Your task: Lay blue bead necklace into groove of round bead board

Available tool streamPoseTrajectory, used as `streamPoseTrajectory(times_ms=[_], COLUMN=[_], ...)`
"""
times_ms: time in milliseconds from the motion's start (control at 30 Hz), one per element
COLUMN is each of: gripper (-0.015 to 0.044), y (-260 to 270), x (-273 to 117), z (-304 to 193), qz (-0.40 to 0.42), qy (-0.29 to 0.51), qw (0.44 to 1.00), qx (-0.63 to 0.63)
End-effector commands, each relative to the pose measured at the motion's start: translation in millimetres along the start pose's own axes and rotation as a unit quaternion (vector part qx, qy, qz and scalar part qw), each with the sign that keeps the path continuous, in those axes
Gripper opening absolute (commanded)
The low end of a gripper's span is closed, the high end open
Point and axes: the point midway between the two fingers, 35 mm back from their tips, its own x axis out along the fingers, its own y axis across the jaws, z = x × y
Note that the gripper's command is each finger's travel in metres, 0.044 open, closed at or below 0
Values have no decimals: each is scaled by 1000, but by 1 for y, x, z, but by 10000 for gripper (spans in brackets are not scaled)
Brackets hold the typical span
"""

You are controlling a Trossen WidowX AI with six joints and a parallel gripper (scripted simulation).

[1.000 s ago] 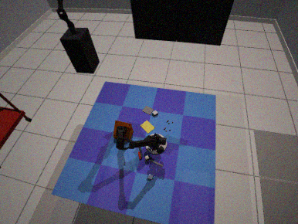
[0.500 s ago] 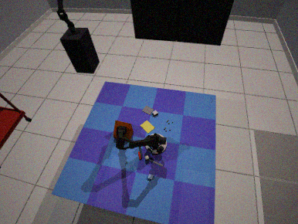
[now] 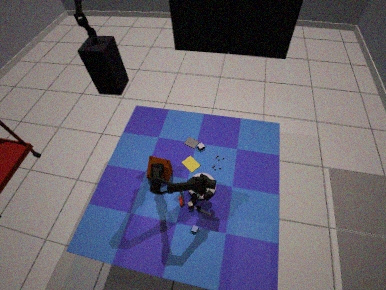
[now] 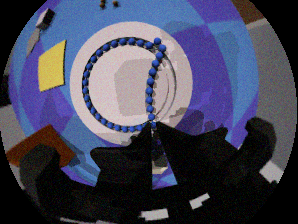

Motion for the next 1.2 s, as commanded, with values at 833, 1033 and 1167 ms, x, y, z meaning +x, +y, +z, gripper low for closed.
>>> streamPoseTrajectory(times_ms=[833,1033,1167], gripper=[440,440,440], y=[-1,-1,-1], x=[-1,-1,-1], z=[0,0,0], qz=[-1,-1,-1], qy=[1,1,1], qw=[1000,1000,1000], qx=[-2,-2,-2])
